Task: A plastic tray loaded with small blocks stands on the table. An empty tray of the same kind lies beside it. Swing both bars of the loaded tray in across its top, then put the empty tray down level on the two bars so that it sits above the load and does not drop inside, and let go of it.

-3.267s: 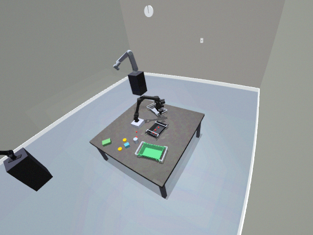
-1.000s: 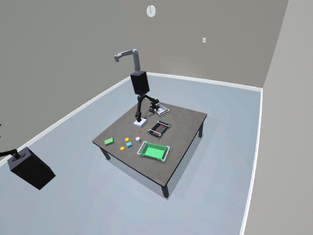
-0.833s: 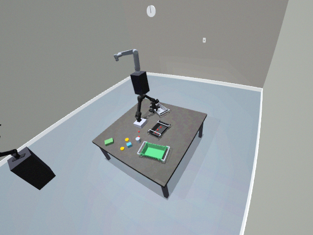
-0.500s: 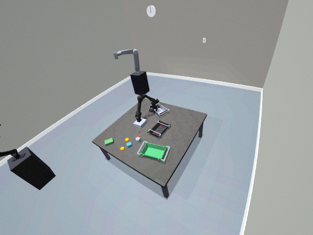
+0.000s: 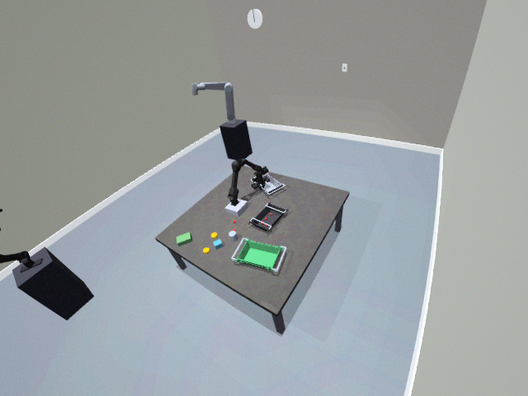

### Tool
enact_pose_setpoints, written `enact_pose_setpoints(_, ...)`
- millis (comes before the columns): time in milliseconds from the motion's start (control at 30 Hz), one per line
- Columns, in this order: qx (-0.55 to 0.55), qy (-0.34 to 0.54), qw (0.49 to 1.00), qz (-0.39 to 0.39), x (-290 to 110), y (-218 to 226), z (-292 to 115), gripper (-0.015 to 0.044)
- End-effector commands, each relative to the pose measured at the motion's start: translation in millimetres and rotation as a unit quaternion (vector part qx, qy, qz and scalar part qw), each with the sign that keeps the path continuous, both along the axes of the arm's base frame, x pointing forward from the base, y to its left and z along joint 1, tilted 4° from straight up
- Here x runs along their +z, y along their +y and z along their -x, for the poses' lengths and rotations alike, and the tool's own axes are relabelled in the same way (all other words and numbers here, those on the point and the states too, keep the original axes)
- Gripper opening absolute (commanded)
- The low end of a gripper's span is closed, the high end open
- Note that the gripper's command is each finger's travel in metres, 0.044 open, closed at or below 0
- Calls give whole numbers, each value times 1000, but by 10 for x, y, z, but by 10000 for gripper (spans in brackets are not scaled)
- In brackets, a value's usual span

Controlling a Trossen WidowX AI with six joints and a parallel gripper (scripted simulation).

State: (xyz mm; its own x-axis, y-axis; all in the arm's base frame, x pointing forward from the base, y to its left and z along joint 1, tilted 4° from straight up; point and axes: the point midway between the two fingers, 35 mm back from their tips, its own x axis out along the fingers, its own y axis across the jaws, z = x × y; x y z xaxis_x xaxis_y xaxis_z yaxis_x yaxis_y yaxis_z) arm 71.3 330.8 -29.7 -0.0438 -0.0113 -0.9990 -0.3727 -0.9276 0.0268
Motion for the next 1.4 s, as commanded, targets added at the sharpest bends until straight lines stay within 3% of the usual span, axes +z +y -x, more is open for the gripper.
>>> enact_pose_setpoints(0, 1, 4, 1000, 4, -7, -19, 15, 28)
enact_pose_setpoints(133, 1, 4, 1000, 4, 106, -3, 6, 1)
enact_pose_setpoints(467, 1, 4, 1000, 4, 781, 2, -27, 0)
enact_pose_setpoints(967, 1, 4, 1000, 4, 822, 6, -30, 0)
enact_pose_setpoints(1367, 1, 4, 1000, 4, 1439, 37, -67, 0)
